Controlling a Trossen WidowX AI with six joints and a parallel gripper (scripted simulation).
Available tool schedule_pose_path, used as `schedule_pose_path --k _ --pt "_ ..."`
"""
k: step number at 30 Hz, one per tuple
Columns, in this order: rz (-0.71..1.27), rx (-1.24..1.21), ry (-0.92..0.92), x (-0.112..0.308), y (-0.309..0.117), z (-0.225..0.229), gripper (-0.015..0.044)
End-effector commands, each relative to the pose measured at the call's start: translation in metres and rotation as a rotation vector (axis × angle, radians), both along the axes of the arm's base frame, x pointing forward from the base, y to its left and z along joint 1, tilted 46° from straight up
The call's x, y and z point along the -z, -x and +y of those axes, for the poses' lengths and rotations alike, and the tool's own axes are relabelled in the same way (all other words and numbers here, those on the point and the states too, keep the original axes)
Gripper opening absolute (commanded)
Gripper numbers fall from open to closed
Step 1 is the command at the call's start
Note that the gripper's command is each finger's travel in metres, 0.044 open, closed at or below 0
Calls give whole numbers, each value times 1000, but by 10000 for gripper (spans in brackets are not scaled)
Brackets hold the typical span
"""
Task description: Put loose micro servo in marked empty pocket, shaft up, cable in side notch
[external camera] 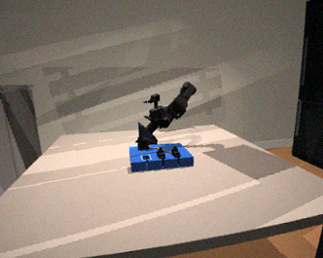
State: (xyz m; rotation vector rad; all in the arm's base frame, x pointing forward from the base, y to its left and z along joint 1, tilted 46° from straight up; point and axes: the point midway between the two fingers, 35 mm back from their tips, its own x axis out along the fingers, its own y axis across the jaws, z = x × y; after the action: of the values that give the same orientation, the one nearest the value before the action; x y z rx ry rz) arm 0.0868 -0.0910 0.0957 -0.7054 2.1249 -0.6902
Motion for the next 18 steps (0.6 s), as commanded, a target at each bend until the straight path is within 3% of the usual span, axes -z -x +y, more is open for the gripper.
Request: schedule_pose_path --k 1,18 --pt "3 1 -4 0 0 0 426" --pt "228 0 -455 22 -3 18 440"
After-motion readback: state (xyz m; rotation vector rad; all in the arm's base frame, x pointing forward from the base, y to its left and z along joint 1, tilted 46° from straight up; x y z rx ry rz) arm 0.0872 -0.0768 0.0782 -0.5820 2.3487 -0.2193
